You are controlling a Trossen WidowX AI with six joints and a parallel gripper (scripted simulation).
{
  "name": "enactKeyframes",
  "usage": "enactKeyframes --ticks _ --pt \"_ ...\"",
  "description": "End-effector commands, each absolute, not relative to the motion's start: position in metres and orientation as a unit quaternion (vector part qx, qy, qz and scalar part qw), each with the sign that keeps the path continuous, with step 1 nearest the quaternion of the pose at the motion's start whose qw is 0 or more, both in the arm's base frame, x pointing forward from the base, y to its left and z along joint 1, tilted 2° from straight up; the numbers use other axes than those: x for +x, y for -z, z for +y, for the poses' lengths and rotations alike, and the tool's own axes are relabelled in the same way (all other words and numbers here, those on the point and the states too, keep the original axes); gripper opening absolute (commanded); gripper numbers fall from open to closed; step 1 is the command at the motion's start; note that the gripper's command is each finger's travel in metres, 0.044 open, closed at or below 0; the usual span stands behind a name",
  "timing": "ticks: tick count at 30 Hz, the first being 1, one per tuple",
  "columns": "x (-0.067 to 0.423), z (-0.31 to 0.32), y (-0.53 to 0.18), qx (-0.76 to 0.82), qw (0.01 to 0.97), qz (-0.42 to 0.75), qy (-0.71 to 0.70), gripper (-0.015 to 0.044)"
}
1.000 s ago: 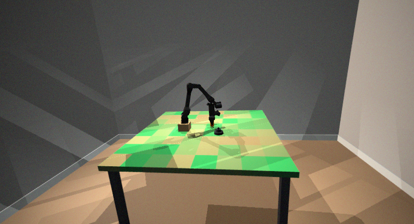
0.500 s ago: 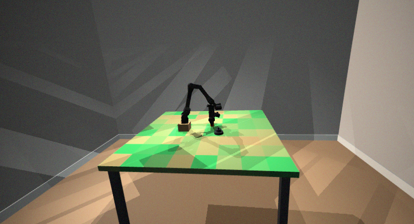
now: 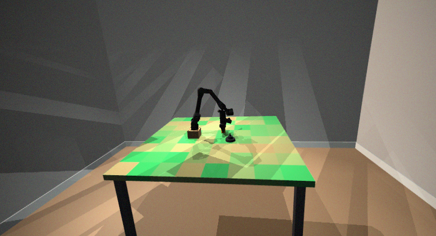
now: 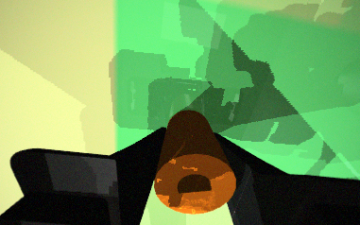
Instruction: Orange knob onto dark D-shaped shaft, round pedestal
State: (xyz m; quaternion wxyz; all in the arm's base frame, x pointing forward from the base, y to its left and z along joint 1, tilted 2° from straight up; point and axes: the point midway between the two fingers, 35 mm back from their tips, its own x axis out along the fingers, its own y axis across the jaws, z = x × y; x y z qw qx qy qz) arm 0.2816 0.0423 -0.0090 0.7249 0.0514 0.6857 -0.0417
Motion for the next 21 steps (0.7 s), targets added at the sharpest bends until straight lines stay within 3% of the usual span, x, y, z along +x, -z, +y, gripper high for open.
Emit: enactKeyframes --ticks 1,21 --pt "0.290 0.042 -0.012 0.056 0.732 0.677 0.047 0.0000" --pt "0.280 0.048 -0.127 0.042 0.728 0.684 0.029 0.0000"
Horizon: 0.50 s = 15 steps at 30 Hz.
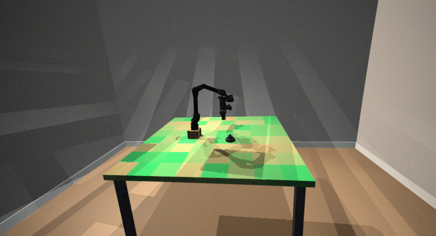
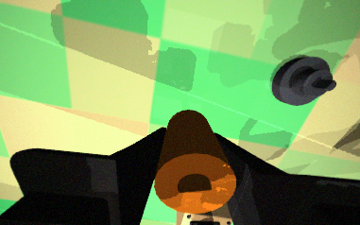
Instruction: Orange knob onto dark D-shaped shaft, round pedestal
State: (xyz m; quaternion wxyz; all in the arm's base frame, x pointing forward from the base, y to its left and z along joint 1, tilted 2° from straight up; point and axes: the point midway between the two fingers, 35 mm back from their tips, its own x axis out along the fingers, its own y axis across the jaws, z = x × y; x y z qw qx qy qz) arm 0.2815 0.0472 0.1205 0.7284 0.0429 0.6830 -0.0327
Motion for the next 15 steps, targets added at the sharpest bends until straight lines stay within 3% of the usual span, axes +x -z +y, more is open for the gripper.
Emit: enactKeyframes --ticks 1,15 --pt "0.280 0.047 -0.127 0.042 0.728 0.684 0.029 0.0000" --pt "0.297 0.015 -0.119 0.037 0.728 0.684 0.031 0.0000"
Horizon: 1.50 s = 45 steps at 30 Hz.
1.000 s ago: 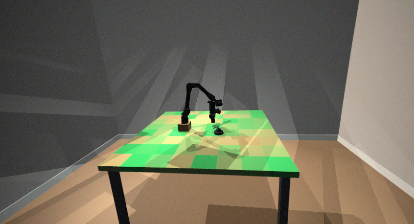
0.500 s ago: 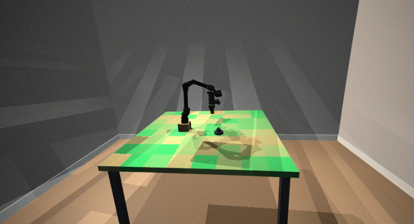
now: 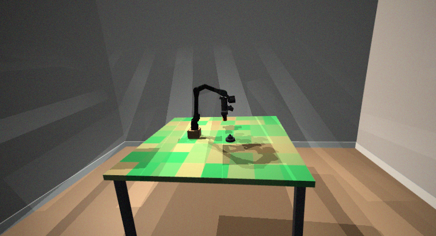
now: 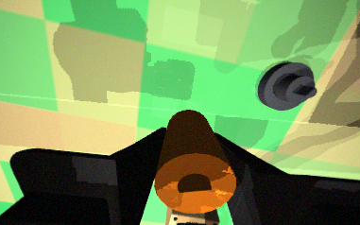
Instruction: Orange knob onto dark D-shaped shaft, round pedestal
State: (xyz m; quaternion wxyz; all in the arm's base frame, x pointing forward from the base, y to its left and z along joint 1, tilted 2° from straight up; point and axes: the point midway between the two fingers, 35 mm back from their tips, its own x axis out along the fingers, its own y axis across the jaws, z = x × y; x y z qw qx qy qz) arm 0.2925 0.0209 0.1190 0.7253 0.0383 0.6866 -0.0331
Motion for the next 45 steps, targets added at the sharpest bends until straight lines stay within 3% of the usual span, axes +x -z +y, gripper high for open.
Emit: enactKeyframes --ticks 1,45 --pt "0.298 0.013 -0.118 0.036 0.728 0.684 0.031 0.0000" --pt "0.323 -0.116 -0.088 0.033 0.728 0.684 0.039 0.0000"
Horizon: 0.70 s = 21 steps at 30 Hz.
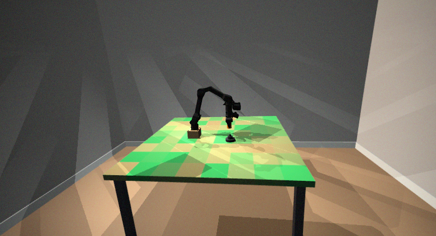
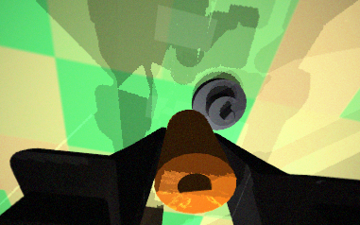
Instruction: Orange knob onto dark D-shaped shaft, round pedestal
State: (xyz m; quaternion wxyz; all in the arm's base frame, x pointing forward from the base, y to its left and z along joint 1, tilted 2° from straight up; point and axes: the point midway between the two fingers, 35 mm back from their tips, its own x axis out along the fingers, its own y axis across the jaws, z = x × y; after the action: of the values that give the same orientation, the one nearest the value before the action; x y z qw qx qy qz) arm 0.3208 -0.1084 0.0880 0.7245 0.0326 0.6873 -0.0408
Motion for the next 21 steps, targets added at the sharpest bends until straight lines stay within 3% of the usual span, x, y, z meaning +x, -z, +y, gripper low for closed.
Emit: enactKeyframes --ticks 1,21 --pt "0.323 -0.119 -0.087 0.033 0.728 0.684 0.039 0.0000" --pt "0.319 -0.164 -0.070 0.034 0.729 0.683 0.037 0.0000"
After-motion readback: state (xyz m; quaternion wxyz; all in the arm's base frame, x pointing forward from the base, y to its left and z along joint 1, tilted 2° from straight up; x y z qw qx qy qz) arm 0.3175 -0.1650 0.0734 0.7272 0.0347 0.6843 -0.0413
